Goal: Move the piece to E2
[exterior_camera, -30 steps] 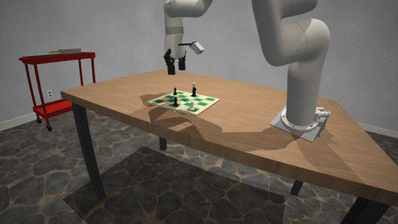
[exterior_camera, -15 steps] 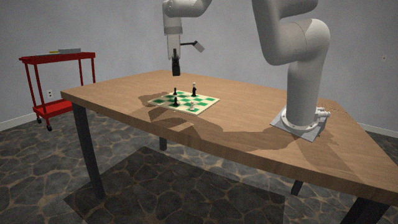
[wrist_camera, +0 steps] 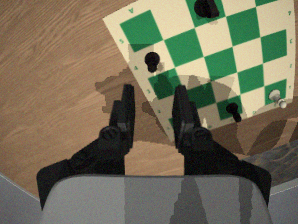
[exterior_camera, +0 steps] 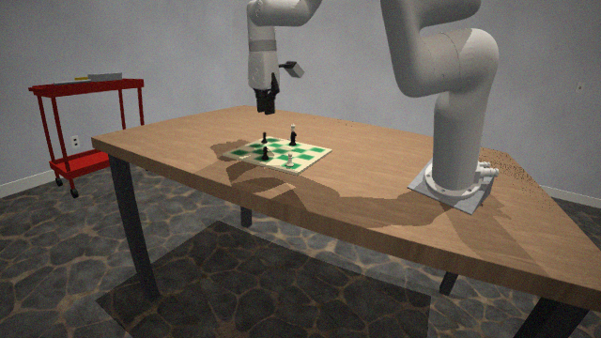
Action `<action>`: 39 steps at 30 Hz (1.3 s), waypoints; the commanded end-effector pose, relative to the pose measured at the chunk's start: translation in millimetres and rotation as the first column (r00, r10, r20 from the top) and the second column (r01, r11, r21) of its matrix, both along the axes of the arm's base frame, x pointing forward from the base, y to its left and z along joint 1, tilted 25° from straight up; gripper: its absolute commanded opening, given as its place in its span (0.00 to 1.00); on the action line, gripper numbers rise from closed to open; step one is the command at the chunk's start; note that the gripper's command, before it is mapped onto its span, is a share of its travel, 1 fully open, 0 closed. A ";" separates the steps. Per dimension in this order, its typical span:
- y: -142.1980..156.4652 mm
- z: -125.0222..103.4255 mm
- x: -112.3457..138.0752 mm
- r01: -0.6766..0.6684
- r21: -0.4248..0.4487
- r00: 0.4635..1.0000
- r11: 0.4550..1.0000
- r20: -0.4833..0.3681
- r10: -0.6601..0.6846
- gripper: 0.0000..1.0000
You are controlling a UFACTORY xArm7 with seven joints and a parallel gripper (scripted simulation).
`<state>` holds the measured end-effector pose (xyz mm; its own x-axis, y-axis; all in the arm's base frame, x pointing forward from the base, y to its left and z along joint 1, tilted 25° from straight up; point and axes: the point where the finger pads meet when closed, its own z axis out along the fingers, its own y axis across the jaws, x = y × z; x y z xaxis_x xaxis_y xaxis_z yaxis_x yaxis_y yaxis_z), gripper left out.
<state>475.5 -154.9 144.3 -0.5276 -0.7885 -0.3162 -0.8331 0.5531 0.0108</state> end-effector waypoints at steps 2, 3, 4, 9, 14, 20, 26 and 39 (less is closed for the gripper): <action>-1.5 1.2 0.6 -0.248 -0.017 0.962 0.969 0.117 0.249 0.34; -1.5 1.2 0.6 -0.248 -0.017 0.962 0.969 0.117 0.249 0.34; -1.5 1.2 0.6 -0.338 -0.031 0.928 0.941 0.154 0.339 0.34; -1.5 1.2 0.6 -0.438 -0.049 0.875 0.897 0.204 0.439 0.34; -1.5 1.2 0.6 -0.438 -0.049 0.875 0.897 0.204 0.439 0.34; -1.5 1.1 0.6 -0.438 -0.049 0.875 0.897 0.204 0.439 0.34; -1.1 0.0 0.9 -0.438 -0.049 0.875 0.897 0.204 0.439 0.34; 2.3 -8.4 3.0 -0.438 -0.049 0.875 0.897 0.204 0.439 0.34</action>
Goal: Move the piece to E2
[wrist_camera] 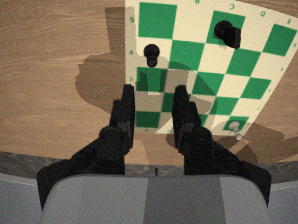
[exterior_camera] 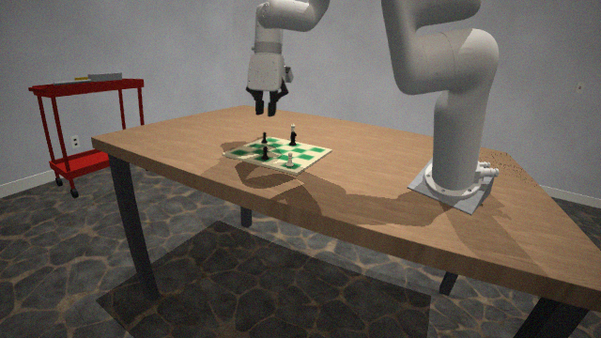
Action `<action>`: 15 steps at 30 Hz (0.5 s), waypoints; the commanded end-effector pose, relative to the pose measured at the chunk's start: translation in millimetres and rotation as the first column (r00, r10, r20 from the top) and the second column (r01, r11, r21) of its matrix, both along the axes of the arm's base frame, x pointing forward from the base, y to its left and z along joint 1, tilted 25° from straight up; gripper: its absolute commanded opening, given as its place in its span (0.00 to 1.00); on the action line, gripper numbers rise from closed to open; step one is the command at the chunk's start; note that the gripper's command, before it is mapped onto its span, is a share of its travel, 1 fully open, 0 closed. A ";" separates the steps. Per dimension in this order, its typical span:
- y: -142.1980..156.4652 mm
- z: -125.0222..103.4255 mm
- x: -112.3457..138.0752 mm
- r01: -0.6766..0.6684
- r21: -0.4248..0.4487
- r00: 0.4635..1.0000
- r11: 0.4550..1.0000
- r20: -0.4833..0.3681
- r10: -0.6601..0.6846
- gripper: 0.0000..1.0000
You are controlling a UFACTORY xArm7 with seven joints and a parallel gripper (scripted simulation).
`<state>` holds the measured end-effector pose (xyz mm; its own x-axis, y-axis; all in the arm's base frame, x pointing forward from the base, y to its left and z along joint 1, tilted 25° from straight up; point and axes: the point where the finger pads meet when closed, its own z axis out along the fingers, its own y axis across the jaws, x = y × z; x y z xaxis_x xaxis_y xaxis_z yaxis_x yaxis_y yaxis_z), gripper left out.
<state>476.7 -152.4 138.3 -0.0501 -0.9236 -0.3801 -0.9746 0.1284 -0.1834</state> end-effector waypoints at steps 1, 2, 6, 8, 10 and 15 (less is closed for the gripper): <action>0.2 -3.6 2.0 0.002 -0.002 1.000 1.000 0.003 -0.002 0.34; 0.7 -4.8 2.3 0.002 -0.002 1.000 1.000 0.003 -0.002 0.34; 2.9 -10.2 3.6 0.002 -0.002 1.000 1.000 0.003 -0.002 0.34; 4.1 -13.1 4.3 0.002 -0.002 1.000 1.000 0.003 -0.002 0.34; 5.3 -16.0 5.1 0.002 -0.002 1.000 1.000 0.003 -0.002 0.34; 7.0 -20.5 6.1 0.002 -0.002 1.000 1.000 0.003 -0.002 0.34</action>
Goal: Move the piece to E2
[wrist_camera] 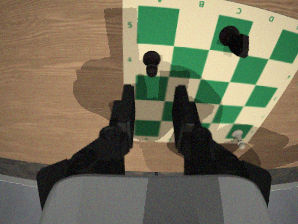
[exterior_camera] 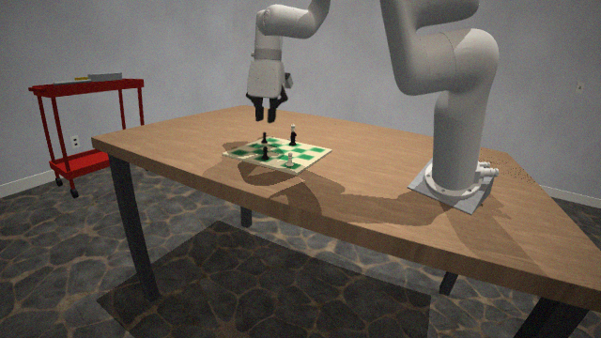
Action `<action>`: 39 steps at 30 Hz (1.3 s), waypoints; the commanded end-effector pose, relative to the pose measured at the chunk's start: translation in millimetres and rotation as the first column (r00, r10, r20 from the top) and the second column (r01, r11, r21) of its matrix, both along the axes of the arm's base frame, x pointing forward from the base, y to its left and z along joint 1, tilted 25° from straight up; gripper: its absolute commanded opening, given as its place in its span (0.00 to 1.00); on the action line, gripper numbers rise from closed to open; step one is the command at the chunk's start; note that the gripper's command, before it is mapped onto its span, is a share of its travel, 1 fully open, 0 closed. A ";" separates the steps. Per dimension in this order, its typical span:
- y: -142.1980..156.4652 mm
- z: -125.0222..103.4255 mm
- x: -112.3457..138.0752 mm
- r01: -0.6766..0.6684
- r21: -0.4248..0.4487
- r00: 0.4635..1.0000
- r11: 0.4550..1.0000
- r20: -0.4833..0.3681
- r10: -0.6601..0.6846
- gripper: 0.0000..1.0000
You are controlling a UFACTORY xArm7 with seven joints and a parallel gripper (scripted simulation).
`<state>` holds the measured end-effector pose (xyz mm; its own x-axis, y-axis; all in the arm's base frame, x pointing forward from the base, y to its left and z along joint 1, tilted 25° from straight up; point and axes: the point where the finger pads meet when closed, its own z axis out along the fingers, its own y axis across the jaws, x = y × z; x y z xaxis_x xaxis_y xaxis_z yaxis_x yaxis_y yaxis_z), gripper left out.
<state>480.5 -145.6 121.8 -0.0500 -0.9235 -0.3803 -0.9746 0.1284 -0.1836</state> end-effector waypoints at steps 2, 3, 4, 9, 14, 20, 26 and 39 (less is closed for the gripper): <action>1.4 -6.8 3.1 0.002 -0.003 1.000 1.000 0.003 -0.002 0.34; 1.9 -8.2 3.4 0.002 -0.003 1.000 1.000 0.003 -0.002 0.34; 2.5 -9.6 3.7 0.002 -0.003 1.000 1.000 0.003 -0.002 0.34; 4.9 -15.7 5.2 0.002 -0.003 1.000 1.000 0.003 -0.002 0.34; 6.7 -20.1 6.3 0.002 -0.003 1.000 1.000 0.003 -0.002 0.34; 7.6 -22.3 6.9 0.002 -0.003 1.000 1.000 0.003 -0.002 0.34; 8.1 -23.6 7.1 0.002 -0.003 1.000 1.000 0.003 -0.002 0.34; 8.1 -23.6 7.2 0.002 -0.003 1.000 1.000 0.003 -0.002 0.34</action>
